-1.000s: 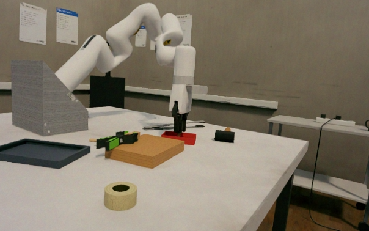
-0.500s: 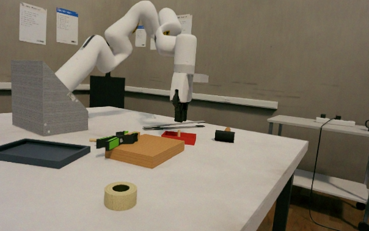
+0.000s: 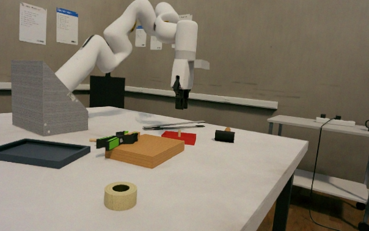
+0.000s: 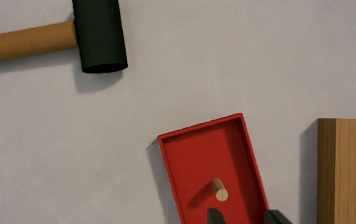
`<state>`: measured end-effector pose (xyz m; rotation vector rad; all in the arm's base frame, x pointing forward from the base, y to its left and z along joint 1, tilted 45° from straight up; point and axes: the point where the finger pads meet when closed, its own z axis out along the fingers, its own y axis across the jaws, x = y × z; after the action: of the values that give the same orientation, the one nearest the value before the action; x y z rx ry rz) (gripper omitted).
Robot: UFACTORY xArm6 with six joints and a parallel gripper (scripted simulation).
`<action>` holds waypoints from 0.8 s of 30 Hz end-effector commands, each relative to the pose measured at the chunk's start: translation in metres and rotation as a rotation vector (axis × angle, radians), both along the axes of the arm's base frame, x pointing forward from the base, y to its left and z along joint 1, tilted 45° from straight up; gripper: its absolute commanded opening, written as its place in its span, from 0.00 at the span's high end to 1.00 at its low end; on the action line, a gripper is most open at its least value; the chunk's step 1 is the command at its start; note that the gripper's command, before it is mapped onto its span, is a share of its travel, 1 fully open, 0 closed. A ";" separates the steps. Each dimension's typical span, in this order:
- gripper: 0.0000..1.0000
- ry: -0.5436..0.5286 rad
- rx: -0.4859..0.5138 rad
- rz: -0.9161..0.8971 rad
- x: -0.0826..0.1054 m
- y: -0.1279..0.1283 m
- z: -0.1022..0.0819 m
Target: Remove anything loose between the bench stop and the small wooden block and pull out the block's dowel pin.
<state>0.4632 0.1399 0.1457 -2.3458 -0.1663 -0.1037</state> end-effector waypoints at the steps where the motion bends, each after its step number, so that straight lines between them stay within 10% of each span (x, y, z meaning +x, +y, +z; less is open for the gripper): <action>1: 0.72 -0.003 0.000 -0.001 0.001 -0.008 0.008; 24: 0.72 -0.003 0.000 -0.001 0.000 -0.016 0.017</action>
<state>0.4625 0.1243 0.1612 -2.3455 -0.1665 -0.1032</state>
